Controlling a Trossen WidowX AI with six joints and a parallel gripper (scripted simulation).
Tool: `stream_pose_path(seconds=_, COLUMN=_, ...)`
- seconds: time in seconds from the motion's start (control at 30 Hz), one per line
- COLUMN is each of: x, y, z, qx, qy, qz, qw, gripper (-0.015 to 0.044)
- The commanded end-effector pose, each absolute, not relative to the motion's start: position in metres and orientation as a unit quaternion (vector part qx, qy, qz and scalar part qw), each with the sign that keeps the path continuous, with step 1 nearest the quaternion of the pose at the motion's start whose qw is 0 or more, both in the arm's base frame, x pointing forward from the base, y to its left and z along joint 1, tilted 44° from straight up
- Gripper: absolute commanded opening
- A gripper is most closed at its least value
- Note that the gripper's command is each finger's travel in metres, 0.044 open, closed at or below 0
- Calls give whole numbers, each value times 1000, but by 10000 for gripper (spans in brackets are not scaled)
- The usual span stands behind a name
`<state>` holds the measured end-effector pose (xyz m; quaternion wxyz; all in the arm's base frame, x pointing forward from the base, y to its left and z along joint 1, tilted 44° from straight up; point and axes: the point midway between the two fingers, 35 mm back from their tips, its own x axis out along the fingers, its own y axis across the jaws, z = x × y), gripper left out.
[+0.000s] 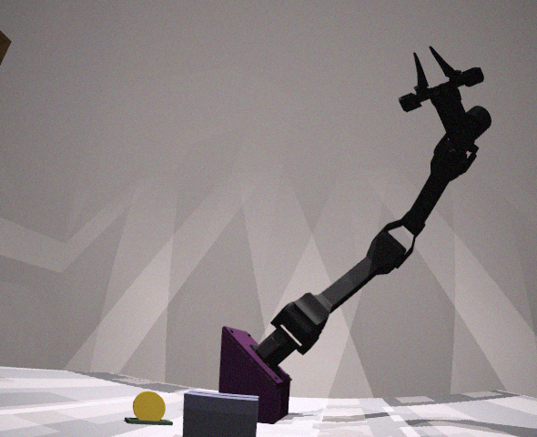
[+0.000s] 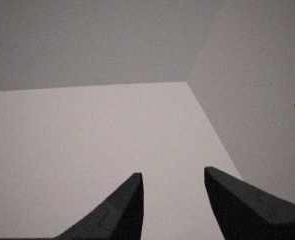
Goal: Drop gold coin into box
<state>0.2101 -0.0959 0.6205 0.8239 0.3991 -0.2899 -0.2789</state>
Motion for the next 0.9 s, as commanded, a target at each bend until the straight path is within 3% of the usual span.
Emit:
stream_pose_path(seconds=0.0, x=264, y=-92, z=580, qx=347, qy=-206, qz=-292, qw=867, gripper=161)
stream_pose_path(seconds=0.43, x=395, y=-117, z=402, qx=190, qy=109, qz=-309, qw=926, gripper=161)
stream_pose_path(seconds=0.87, x=420, y=-142, z=180, qx=141, qy=437, qz=-226, qw=859, gripper=161)
